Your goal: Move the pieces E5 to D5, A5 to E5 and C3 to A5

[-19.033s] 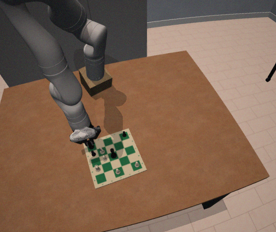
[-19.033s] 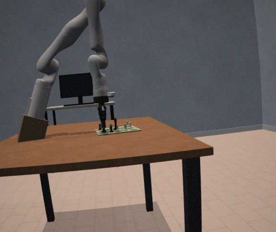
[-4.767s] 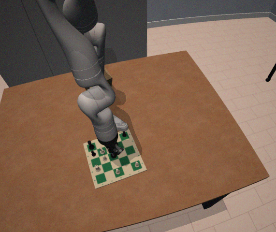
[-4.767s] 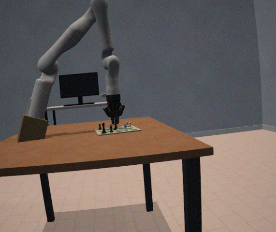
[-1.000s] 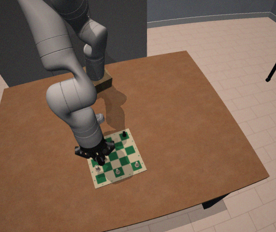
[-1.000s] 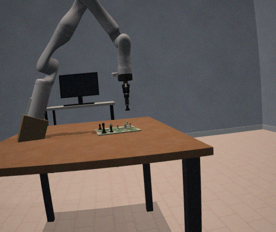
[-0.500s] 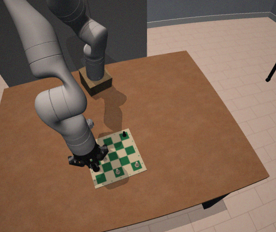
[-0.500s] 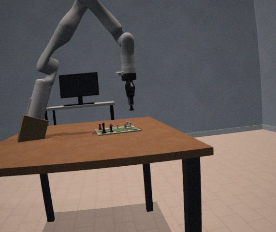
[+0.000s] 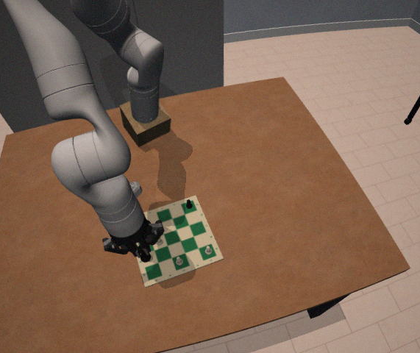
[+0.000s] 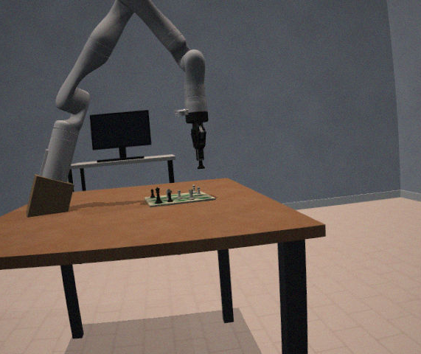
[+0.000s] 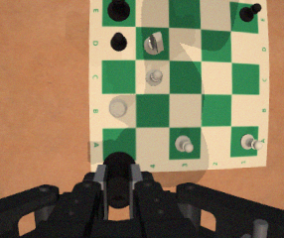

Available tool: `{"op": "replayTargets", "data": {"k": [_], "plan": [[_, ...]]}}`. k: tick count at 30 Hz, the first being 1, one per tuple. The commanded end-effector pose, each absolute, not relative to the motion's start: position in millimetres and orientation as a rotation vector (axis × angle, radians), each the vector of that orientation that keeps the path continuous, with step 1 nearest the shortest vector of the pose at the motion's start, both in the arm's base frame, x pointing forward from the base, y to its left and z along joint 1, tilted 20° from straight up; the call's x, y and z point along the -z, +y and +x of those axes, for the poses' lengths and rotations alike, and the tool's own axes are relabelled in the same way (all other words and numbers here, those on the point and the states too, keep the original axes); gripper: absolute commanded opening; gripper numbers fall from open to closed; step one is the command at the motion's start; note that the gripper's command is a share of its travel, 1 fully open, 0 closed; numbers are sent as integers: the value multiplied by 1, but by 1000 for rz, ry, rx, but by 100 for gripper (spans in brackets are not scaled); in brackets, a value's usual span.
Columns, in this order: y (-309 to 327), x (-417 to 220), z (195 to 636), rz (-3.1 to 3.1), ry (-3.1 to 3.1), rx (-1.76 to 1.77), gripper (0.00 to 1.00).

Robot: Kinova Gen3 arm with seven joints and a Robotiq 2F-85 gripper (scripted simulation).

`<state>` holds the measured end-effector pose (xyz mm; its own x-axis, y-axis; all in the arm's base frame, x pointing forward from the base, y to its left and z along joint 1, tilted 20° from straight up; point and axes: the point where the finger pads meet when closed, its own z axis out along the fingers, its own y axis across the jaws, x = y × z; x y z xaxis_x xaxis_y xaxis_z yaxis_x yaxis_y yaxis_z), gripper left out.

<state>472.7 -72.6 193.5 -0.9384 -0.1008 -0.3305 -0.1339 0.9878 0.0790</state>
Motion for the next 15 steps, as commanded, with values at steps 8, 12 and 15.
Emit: {"op": "replayTargets", "data": {"k": [8, 12, 15], "plan": [[-72, -189, 475, -175, 2802, -144, 0], [-71, -179, 478, -175, 2802, -144, 0], [-70, -168, 482, -175, 2802, -144, 0]]}}
